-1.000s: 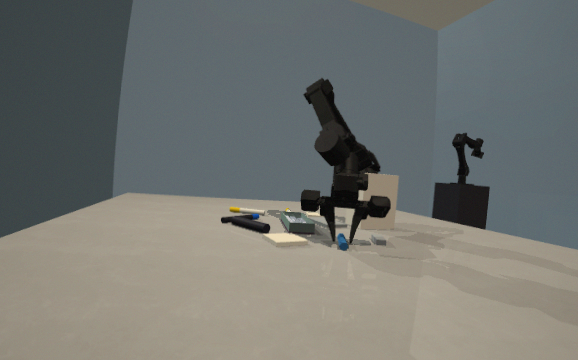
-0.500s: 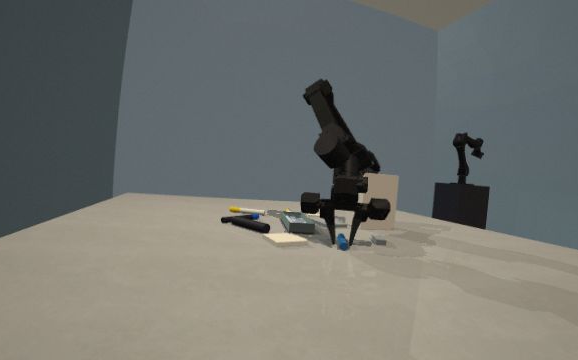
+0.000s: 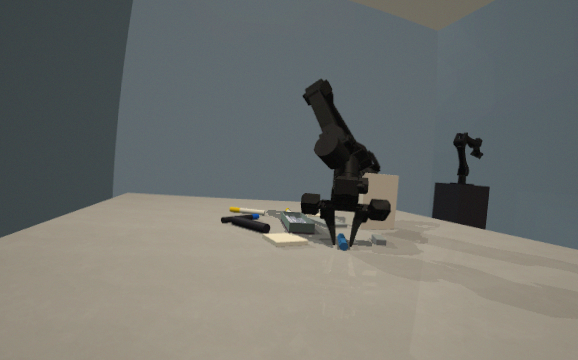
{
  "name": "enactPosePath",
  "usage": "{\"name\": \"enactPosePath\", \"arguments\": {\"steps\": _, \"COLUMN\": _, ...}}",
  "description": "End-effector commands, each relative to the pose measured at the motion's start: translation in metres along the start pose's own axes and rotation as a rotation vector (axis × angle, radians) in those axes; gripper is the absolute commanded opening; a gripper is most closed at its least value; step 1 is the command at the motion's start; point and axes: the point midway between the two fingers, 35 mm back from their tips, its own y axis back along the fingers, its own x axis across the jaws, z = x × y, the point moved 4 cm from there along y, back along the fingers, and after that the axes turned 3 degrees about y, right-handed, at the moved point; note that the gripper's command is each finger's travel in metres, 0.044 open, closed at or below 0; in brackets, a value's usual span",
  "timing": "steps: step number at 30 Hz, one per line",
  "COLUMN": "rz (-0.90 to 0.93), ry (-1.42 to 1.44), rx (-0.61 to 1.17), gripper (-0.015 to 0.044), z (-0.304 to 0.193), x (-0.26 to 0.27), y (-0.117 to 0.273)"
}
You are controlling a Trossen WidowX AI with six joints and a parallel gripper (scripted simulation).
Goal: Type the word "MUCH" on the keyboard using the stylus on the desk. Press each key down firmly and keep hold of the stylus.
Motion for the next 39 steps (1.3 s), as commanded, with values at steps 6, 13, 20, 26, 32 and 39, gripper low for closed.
{"name": "enactPosePath", "arguments": {"steps": 6, "rz": 0.000, "ry": 0.000, "rx": 0.000, "gripper": 0.0124, "z": 0.000, "x": 0.000, "y": 0.000}}
{"name": "enactPosePath", "arguments": {"steps": 13, "rz": 0.000, "ry": 0.000, "rx": 0.000, "gripper": 0.0000, "z": 0.000, "x": 0.000, "y": 0.000}}
{"name": "enactPosePath", "arguments": {"steps": 20, "rz": 0.001, "ry": 0.000, "rx": -0.001, "gripper": 0.0000, "z": 0.009, "x": -0.001, "y": 0.014}}
{"name": "enactPosePath", "arguments": {"steps": 26, "rz": 0.002, "ry": 0.000, "rx": -0.004, "gripper": 0.0000, "z": 0.025, "x": -0.001, "y": 0.040}}
{"name": "enactPosePath", "arguments": {"steps": 32, "rz": 0.002, "ry": 0.000, "rx": -0.004, "gripper": 0.0000, "z": 0.026, "x": -0.001, "y": 0.044}}
{"name": "enactPosePath", "arguments": {"steps": 39, "rz": -0.017, "ry": -0.039, "rx": 0.012, "gripper": 0.0000, "z": 0.025, "x": -0.001, "y": 0.040}}
